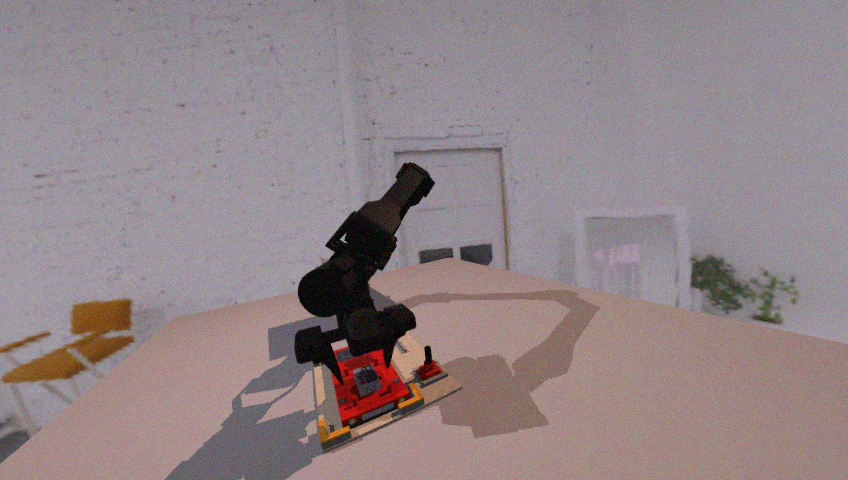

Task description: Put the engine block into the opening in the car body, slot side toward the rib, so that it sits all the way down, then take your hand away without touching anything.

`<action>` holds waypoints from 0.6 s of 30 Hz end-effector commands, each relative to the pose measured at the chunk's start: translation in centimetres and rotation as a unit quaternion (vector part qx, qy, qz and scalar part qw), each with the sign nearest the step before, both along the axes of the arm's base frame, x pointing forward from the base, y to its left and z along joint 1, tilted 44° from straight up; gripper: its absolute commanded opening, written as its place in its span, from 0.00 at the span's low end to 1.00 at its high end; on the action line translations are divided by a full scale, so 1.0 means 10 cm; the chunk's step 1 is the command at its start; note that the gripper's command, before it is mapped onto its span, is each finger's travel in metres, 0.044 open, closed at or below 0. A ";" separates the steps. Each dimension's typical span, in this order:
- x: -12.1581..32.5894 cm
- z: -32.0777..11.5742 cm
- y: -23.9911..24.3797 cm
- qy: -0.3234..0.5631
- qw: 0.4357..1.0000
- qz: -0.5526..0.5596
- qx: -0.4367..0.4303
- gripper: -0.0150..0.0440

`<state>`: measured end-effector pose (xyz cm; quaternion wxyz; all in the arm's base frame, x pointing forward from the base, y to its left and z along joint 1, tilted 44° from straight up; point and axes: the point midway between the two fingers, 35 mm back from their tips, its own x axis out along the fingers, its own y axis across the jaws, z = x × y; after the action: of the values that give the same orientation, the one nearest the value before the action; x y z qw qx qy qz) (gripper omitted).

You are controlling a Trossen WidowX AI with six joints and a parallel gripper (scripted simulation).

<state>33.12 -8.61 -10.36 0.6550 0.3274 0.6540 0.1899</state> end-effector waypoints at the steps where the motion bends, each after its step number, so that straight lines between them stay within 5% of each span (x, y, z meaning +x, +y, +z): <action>1: 0.00 0.00 0.00 0.000 1.000 0.000 -0.001 1.00; 18: 0.00 0.11 -0.10 0.001 1.000 -0.002 0.000 1.00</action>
<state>32.82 -9.19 -9.67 0.6493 0.3340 0.6566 0.1892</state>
